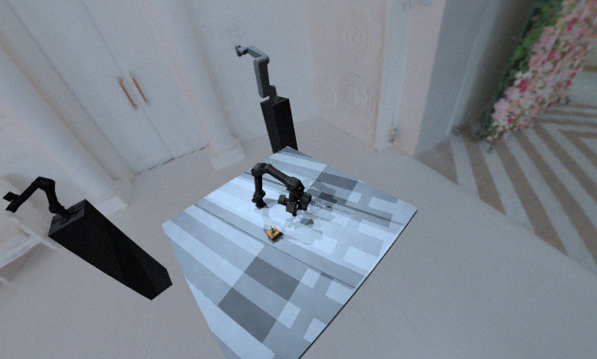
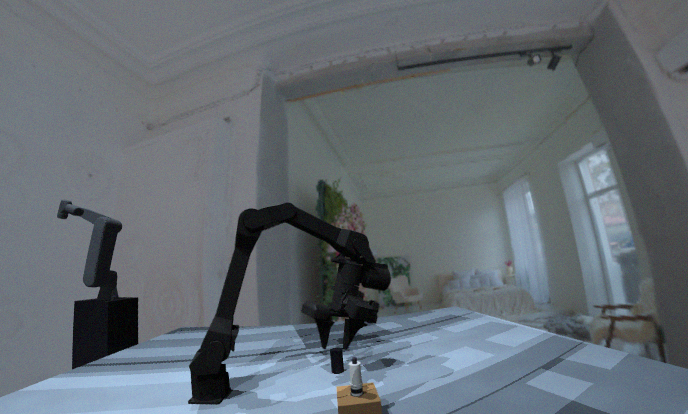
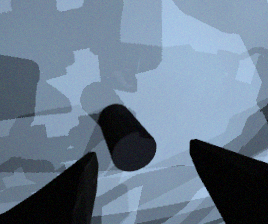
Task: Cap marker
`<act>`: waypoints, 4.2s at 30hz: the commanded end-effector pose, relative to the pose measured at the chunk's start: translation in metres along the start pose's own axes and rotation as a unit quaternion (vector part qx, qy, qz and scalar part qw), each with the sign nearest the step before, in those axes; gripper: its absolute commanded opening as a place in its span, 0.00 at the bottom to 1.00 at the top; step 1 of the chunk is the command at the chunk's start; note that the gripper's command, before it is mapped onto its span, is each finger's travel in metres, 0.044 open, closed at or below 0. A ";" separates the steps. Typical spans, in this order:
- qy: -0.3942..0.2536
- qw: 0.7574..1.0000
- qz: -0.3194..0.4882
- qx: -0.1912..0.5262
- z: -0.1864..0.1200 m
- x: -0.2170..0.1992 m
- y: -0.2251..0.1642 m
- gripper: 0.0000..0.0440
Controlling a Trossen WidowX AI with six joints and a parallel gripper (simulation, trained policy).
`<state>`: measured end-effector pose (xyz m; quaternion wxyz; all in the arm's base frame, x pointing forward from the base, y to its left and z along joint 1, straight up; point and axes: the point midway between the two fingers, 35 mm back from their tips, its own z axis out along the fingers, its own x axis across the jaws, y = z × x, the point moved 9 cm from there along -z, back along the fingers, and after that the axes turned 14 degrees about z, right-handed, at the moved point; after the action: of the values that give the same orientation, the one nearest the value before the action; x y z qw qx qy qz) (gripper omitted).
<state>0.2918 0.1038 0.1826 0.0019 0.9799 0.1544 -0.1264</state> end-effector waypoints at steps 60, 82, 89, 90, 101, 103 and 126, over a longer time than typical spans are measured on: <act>0.112 0.989 0.096 0.002 -0.077 -0.033 0.093 0.16; 0.106 0.972 0.208 0.020 -0.082 -0.078 0.172 0.05; 0.105 0.967 0.232 0.028 -0.078 -0.083 0.185 0.02; 0.104 0.966 0.234 0.030 -0.077 -0.082 0.186 0.01; 0.094 0.963 0.247 0.043 -0.061 -0.075 0.190 0.00; 0.093 0.963 0.249 0.044 -0.058 -0.074 0.191 0.00; 0.073 0.966 0.241 0.059 -0.014 -0.061 0.195 0.00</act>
<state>0.3009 -0.1006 0.2151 -0.0315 0.9935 -0.0991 -0.0455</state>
